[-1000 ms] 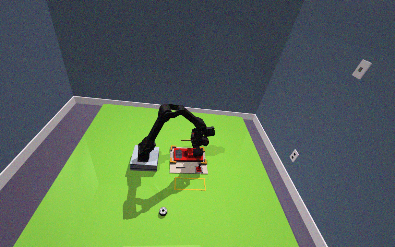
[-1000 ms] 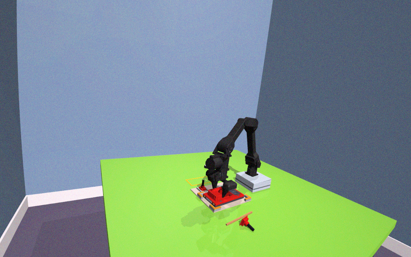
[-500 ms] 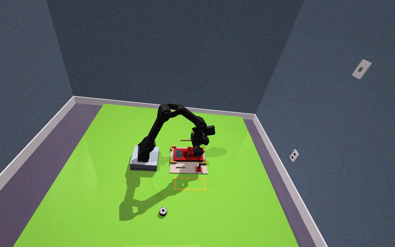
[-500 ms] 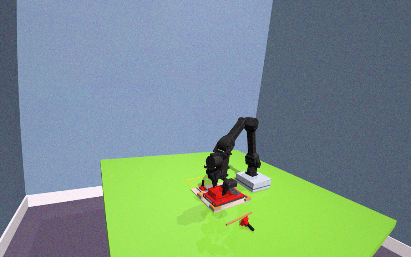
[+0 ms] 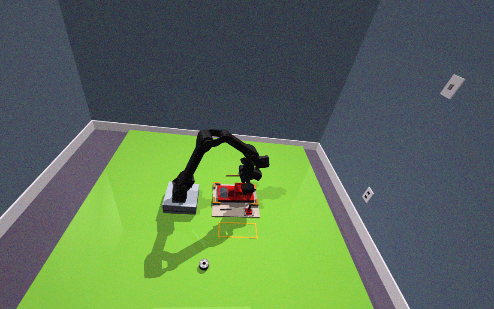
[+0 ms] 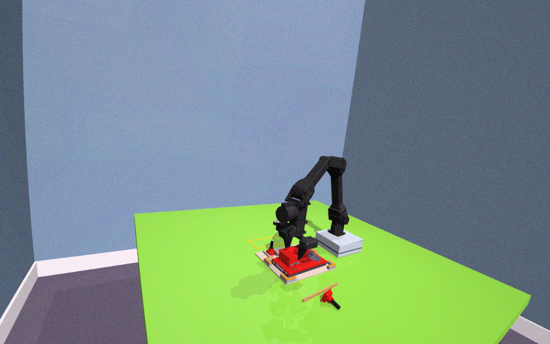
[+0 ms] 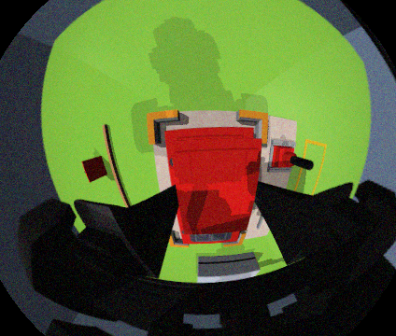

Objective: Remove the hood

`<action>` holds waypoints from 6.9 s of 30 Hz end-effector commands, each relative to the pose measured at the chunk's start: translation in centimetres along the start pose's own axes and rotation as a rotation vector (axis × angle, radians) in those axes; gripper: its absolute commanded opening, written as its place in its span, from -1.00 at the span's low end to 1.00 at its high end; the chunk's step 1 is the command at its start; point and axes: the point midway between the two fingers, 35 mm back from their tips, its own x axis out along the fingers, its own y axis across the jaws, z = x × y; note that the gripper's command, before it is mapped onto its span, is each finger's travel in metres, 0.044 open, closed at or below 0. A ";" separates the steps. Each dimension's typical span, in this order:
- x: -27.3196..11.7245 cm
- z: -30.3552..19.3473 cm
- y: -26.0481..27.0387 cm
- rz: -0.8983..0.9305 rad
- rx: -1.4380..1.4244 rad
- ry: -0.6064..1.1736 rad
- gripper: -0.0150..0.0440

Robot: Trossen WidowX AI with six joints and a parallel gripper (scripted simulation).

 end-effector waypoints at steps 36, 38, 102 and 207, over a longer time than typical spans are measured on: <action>-4.5 0.4 -5.2 -0.005 -0.001 0.000 -0.49; -4.6 0.4 -6.0 -0.005 -0.001 0.000 -0.49; -4.6 -4.4 -22.4 -0.022 -0.001 0.001 -0.49; 2.2 -4.6 -22.4 -0.022 -0.001 0.002 -0.49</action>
